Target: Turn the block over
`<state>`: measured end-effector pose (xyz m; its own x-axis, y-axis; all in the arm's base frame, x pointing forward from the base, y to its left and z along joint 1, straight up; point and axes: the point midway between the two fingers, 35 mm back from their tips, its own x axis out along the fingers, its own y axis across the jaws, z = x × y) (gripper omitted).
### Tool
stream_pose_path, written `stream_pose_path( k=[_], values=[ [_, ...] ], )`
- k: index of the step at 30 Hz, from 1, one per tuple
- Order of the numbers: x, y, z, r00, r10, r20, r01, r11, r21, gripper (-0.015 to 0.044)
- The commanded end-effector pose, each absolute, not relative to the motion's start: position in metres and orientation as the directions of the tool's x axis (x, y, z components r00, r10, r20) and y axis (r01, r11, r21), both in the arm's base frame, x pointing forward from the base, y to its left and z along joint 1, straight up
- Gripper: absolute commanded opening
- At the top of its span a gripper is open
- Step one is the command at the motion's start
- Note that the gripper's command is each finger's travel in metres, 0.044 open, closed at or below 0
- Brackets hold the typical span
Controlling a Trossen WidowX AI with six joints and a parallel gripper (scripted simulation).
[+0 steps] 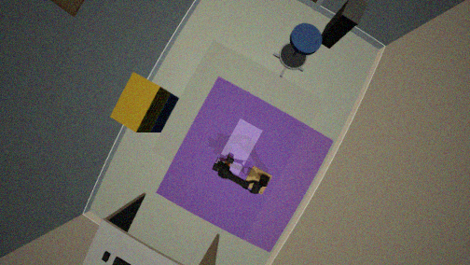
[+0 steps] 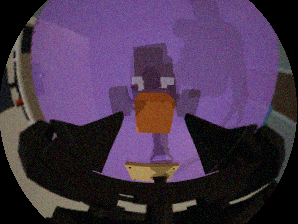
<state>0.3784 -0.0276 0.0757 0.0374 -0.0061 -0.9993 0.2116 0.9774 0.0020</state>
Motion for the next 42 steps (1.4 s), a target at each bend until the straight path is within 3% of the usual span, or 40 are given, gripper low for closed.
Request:
stream_pose_path(
  k=[1, 8, 16, 35, 39, 42],
  values=[
    [0.378, -0.027, 0.068, 0.035, -0.002, -0.999, 0.207, 0.978, 0.005, 0.044],
    [0.378, -0.027, 0.059, 0.035, -0.002, -0.999, 0.207, 0.978, 0.005, 0.044],
    [0.378, -0.027, 0.059, 0.035, -0.002, -0.999, 0.207, 0.978, 0.005, 0.023],
    [0.378, -0.027, 0.059, 0.035, -0.002, -0.999, 0.207, 0.978, 0.005, 0.0103],
    [0.378, -0.027, 0.074, 0.035, -0.002, -0.999, 0.207, 0.978, 0.005, 0.0],
    [0.377, -0.027, 0.088, 0.035, -0.002, -0.999, 0.207, 0.978, 0.005, 0.0]
  ],
)
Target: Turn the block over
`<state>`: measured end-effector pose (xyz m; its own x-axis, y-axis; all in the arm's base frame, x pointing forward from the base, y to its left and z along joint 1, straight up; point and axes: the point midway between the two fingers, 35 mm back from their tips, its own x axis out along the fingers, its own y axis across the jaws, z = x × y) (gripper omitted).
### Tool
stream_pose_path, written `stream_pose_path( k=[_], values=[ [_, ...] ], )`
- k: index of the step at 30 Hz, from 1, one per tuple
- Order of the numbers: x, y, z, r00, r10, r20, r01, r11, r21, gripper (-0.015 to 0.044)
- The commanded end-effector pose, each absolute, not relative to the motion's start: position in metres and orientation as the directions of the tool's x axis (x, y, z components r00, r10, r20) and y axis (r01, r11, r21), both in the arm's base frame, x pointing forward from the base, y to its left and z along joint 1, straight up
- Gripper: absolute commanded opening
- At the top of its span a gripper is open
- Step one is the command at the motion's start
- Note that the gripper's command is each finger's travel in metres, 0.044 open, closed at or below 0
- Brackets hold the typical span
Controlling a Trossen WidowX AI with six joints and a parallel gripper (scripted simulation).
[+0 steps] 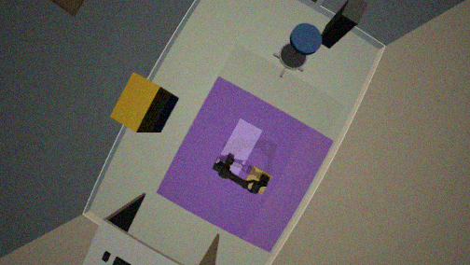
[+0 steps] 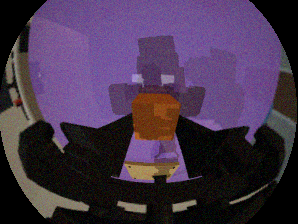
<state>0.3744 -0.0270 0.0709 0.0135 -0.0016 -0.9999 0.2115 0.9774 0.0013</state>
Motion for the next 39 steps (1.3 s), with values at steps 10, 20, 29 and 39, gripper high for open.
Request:
stream_pose_path(
  k=[10, 20, 29, 39],
  values=[
    [0.3783, -0.0271, 0.0871, 0.1, -0.017, -0.995, 0.205, 0.979, 0.003, 0.0],
    [0.3798, -0.0269, 0.0836, 0.242, -0.049, -0.969, 0.202, 0.979, 0.001, 0.0],
    [0.3784, -0.0265, 0.0821, 0.366, -0.075, -0.927, 0.203, 0.979, 0.001, 0.0],
    [0.3737, -0.0261, 0.0824, 0.496, -0.101, -0.862, 0.207, 0.978, 0.004, 0.0]
  ],
)
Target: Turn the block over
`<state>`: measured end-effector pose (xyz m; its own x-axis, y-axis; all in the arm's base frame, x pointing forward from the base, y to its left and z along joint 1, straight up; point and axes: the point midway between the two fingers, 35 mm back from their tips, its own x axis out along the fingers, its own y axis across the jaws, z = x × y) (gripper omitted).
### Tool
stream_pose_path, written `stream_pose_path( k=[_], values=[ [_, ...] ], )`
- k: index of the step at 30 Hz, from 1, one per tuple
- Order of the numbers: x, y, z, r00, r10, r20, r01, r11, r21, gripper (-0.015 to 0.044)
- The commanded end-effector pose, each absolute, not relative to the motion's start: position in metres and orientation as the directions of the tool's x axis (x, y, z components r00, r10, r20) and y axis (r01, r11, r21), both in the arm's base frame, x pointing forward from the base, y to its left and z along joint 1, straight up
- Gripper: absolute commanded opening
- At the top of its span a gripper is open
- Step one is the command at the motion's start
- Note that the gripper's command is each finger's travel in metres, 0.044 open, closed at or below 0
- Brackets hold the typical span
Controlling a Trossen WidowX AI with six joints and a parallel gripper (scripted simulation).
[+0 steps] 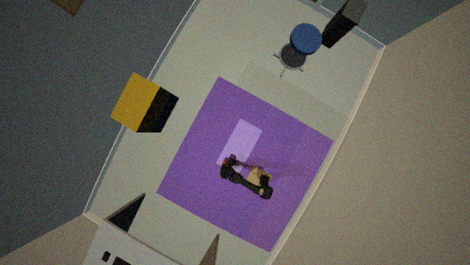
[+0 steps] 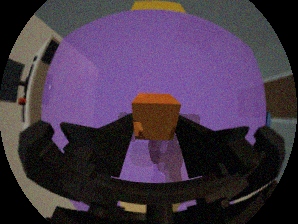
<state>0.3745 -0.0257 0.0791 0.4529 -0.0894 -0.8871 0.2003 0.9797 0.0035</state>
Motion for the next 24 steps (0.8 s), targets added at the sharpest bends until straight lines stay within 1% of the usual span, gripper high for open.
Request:
stream_pose_path(
  k=[1, 8, 24],
  values=[
    [0.373, -0.026, 0.082, 0.507, -0.103, -0.856, 0.207, 0.978, 0.005, 0.0],
    [0.374, -0.026, 0.081, 0.524, -0.107, -0.845, 0.206, 0.978, 0.004, 0.0],
    [0.386, -0.027, 0.055, 0.717, -0.152, -0.68, 0.2, 0.98, -0.008, 0.0]
  ],
)
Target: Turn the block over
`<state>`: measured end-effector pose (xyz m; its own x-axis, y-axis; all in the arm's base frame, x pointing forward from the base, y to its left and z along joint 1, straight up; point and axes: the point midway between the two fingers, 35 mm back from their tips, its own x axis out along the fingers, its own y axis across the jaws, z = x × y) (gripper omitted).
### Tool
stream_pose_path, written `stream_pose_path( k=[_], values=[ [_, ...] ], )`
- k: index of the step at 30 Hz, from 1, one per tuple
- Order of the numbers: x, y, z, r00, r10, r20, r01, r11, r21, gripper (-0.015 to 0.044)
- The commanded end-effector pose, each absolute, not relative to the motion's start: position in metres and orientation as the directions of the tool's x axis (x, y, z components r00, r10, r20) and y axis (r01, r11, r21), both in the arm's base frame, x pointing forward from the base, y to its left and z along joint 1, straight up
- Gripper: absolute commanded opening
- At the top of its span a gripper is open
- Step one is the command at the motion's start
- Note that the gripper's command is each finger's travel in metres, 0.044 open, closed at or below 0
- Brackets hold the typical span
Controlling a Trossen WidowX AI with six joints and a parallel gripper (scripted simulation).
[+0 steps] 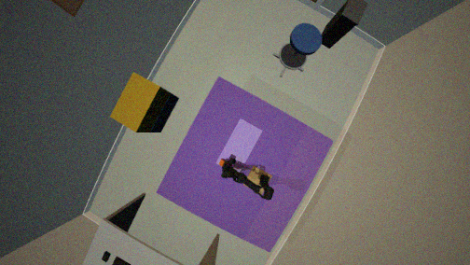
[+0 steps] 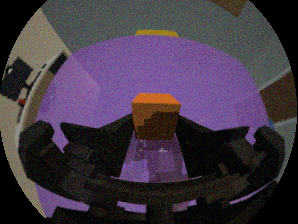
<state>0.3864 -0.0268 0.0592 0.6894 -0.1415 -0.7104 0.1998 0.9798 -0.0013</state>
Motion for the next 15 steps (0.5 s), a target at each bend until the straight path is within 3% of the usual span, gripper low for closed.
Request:
stream_pose_path(
  k=[1, 15],
  values=[
    [0.386, -0.027, 0.054, 0.728, -0.154, -0.669, 0.2, 0.98, -0.008, 0.0],
    [0.373, -0.026, 0.051, 0.855, -0.179, -0.488, 0.207, 0.978, 0.005, 0.0]
  ],
)
